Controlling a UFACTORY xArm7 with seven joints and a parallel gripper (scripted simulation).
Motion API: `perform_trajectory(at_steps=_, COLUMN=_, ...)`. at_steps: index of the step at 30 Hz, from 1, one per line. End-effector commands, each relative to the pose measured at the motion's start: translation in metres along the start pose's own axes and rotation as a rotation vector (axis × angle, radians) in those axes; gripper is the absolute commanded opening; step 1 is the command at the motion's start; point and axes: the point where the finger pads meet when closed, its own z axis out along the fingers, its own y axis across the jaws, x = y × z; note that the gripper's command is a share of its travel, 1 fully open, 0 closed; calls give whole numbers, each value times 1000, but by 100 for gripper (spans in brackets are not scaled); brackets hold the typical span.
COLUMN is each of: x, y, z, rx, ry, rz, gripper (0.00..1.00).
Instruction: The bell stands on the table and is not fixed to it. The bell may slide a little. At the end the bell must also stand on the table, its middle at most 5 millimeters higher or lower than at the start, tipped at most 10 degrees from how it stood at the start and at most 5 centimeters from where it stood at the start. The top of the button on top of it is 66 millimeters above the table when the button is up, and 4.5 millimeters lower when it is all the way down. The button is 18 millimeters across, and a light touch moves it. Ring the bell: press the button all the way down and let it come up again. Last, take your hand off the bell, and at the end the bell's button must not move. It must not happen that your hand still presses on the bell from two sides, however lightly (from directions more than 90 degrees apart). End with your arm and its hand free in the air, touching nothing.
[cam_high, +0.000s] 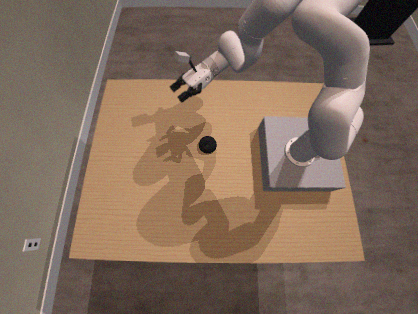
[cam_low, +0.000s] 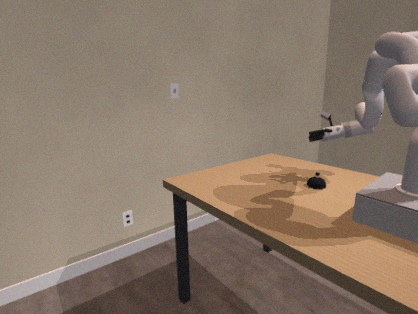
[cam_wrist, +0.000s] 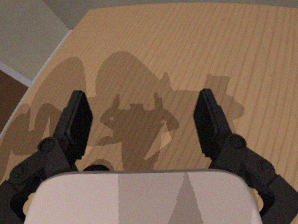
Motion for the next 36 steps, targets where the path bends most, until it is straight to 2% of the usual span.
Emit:
perform_trajectory(at_steps=1, x=-21, y=-25, z=10, rx=49, ry=-134, rz=-89, gripper=100)
perform_trajectory(at_steps=13, x=-74, y=-77, z=15, rx=213, ry=-425, rz=-344, gripper=100)
perform_trajectory(at_steps=15, x=-74, y=-77, z=15, rx=213, ry=-425, rz=-344, gripper=100)
perform_trajectory(at_steps=16, x=-85, y=-87, z=13, rx=257, ry=-490, rz=-413, gripper=100)
perform_trajectory(at_steps=19, x=-92, y=-93, z=11, rx=287, ry=-531, rz=-461, gripper=100)
perform_trajectory(at_steps=30, x=-122, y=-119, z=-3, rx=466, ry=-742, rz=-746, gripper=100)
perform_trajectory(at_steps=32, x=-122, y=-119, z=-3, rx=466, ry=-742, rz=-746, gripper=100)
perform_trajectory(at_steps=33, x=-127, y=-123, z=-7, rx=515, ry=-789, rz=-824, gripper=100)
perform_trajectory(at_steps=36, x=-130, y=-126, z=-9, rx=548, ry=-820, rz=-878, gripper=100)
